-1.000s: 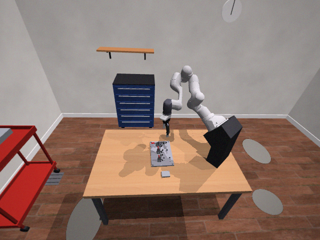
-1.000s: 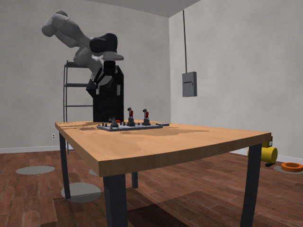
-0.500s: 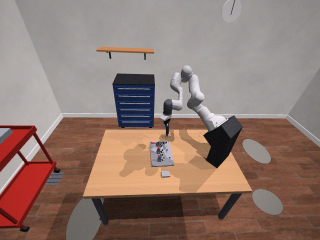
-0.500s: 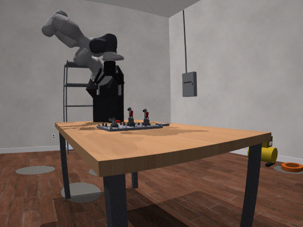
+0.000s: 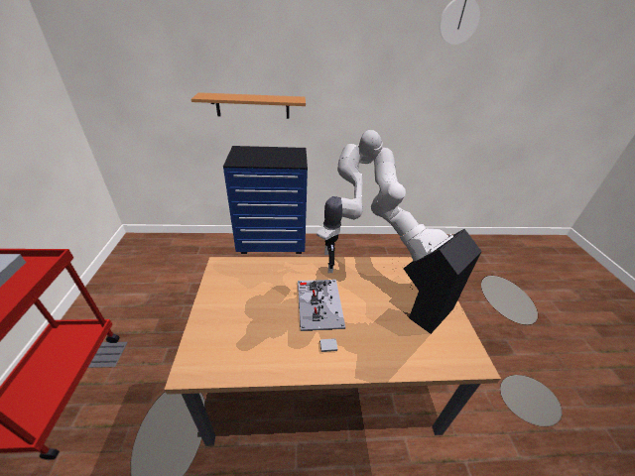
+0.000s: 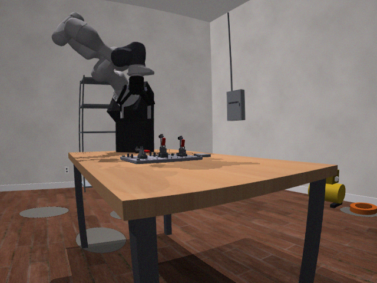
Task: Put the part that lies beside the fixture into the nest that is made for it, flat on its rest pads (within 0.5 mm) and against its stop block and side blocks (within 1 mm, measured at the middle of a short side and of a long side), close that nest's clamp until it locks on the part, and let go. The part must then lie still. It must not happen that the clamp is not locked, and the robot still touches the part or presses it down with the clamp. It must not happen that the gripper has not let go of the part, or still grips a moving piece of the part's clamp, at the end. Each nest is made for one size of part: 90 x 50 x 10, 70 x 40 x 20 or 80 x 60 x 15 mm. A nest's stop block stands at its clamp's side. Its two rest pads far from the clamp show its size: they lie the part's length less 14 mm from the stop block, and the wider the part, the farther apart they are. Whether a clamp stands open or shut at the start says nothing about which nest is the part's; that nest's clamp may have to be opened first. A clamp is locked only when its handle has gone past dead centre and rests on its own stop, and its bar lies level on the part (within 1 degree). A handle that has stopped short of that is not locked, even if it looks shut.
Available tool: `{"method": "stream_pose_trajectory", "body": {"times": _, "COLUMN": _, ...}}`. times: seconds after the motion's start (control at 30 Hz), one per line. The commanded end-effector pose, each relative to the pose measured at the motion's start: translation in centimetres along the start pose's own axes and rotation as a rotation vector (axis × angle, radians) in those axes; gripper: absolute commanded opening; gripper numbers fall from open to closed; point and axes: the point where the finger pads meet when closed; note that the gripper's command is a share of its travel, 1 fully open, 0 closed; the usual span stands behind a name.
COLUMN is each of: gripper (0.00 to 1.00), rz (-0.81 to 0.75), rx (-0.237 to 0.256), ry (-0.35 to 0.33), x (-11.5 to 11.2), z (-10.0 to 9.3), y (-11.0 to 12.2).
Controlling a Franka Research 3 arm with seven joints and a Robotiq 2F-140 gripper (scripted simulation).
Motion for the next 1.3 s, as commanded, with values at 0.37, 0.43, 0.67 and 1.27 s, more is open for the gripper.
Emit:
{"method": "stream_pose_trajectory", "body": {"times": 0.37, "gripper": 1.00, "rz": 0.011, "rx": 0.002, "ry": 0.005, "x": 0.07, "z": -0.03, "y": -0.05}}
{"method": "stream_pose_trajectory", "body": {"times": 0.43, "gripper": 0.00, "rz": 0.011, "rx": 0.002, "ry": 0.005, "x": 0.07, "z": -0.03, "y": -0.05}}
{"method": "stream_pose_trajectory", "body": {"times": 0.67, "gripper": 0.00, "rz": 0.011, "rx": 0.002, "ry": 0.005, "x": 0.07, "z": -0.03, "y": -0.05}}
{"method": "stream_pose_trajectory", "body": {"times": 1.27, "gripper": 0.00, "rz": 0.011, "rx": 0.002, "ry": 0.005, "x": 0.07, "z": -0.03, "y": -0.05}}
Point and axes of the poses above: the point where the finger pads meet when closed, its own z axis out along the fingers, its own y axis across the jaws, x = y × z, and after that the axes turned 7 degrees about -z, right-handed
